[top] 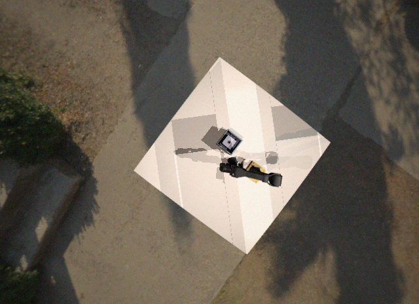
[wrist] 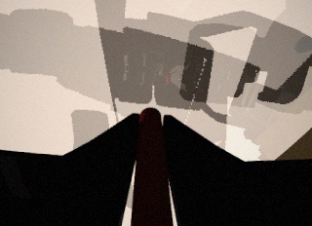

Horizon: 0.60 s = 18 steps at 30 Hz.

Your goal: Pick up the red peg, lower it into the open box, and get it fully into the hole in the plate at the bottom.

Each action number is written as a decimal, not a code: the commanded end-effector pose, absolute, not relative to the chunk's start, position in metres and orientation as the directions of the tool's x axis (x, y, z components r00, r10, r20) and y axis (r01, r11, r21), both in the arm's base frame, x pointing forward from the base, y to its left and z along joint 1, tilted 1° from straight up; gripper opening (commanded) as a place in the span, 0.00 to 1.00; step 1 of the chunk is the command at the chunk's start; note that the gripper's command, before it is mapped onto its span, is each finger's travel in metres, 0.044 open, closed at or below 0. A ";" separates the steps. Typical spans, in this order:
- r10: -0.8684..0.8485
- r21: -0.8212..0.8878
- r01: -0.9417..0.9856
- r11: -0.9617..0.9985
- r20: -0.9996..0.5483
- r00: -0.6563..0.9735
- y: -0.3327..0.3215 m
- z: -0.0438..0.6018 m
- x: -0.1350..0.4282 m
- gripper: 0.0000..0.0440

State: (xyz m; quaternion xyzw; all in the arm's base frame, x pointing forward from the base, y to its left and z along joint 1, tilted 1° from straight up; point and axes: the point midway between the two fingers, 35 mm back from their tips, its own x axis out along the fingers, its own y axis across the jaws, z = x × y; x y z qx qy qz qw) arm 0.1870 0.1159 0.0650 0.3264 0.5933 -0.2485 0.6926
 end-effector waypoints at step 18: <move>-0.034 0.218 0.741 0.636 -0.951 0.309 0.067 0.126 0.249 0.00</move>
